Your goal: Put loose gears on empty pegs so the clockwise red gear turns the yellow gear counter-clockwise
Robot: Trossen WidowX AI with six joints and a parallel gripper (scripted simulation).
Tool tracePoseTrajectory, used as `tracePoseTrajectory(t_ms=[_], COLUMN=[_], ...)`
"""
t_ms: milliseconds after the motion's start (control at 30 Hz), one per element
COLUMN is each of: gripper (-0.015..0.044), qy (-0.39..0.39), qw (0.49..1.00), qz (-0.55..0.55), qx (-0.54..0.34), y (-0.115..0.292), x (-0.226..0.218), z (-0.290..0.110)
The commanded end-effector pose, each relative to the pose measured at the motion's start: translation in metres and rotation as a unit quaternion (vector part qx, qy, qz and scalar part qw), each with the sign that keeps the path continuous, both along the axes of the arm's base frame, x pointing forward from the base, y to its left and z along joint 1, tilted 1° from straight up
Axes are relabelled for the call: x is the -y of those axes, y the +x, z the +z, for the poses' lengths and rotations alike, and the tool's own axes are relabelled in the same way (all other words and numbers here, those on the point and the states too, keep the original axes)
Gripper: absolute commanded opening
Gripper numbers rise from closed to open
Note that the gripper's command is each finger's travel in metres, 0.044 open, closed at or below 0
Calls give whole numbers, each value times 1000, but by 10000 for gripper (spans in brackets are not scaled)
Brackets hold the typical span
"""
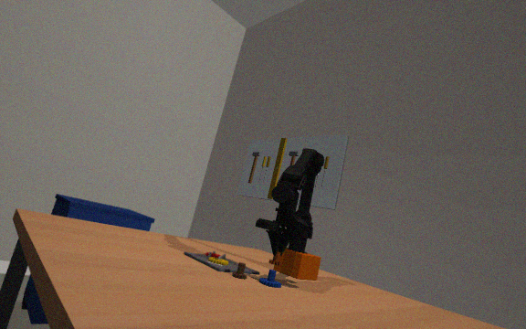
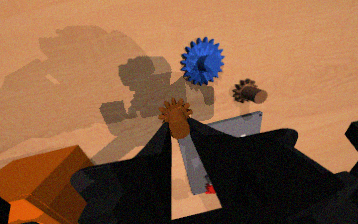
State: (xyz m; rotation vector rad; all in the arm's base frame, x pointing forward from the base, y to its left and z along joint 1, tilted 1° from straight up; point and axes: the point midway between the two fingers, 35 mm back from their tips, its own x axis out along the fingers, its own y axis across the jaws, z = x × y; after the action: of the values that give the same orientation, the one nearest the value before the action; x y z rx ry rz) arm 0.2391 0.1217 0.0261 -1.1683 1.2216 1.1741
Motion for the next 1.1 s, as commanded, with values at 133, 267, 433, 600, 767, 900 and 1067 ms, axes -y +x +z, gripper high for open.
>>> tracePoseTrajectory(t_ms=[133, 267, 433, 600, 767, 900, 1067], gripper=[0, 0, 0, 0, 0, 0, 0], qy=[3, 3, 3, 3, 2, 2, 2], qw=[1000, 1000, 1000, 1000, 1000, 1000, 1000], qz=[-2, -3, -3, -2, -1, -1, -1], qx=[5, 4, 4, 4, 4, 4, 4], y=[0, -1, -3, -6, -10, -14, -10], x=[-1, -1, -1, 0, 2, 3, 7], z=[25, 38, 53, 68, 84, 94, 92])
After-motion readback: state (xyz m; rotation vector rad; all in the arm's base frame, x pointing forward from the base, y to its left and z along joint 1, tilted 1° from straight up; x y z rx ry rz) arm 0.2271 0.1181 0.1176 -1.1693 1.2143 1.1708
